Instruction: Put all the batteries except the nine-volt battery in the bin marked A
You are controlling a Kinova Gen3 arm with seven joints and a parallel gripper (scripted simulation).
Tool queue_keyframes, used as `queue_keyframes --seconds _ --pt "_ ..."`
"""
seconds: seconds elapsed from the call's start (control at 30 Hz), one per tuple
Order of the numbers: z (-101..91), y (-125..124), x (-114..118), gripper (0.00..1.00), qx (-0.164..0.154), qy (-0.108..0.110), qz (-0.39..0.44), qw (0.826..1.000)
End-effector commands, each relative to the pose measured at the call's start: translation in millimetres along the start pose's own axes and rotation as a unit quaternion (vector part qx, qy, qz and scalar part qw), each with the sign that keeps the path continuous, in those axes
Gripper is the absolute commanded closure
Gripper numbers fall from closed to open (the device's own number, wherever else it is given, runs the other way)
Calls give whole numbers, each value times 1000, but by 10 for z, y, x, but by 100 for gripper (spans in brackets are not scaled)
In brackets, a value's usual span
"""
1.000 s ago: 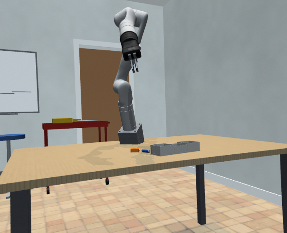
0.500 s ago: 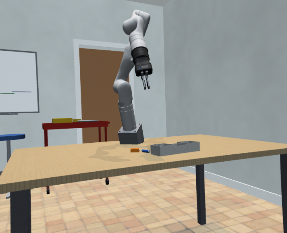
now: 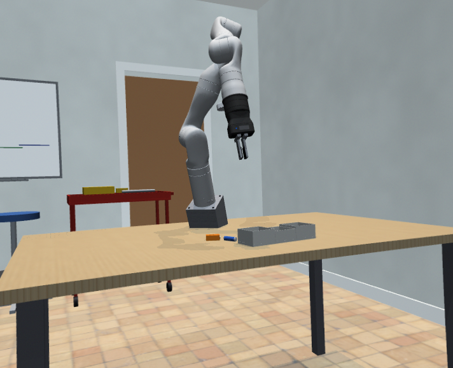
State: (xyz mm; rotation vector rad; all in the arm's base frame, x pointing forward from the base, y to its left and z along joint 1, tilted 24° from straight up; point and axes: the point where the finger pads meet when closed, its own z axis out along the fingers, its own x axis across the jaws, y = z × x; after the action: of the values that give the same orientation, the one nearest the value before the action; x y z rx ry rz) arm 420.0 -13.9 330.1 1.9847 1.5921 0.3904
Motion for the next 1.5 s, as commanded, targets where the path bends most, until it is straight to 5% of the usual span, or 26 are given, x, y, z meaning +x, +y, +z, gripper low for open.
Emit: queue_keyframes --seconds 0.0,0.17,0.3,0.5,0.6,0.77,1.23,1.47 --pt "48 -93 10 69 6 -5 0 1000" --pt "122 -354 111 69 6 -5 0 1000" --pt "167 -678 182 69 73 -14 -52 996" --pt "212 -1000 253 69 73 -14 -52 996" --pt "215 -1251 265 69 128 -28 -100 986" --pt "221 -1627 285 69 136 -30 -107 985" --pt "221 -1627 285 69 136 -30 -107 985" --pt "725 -1336 264 69 129 -53 66 988"
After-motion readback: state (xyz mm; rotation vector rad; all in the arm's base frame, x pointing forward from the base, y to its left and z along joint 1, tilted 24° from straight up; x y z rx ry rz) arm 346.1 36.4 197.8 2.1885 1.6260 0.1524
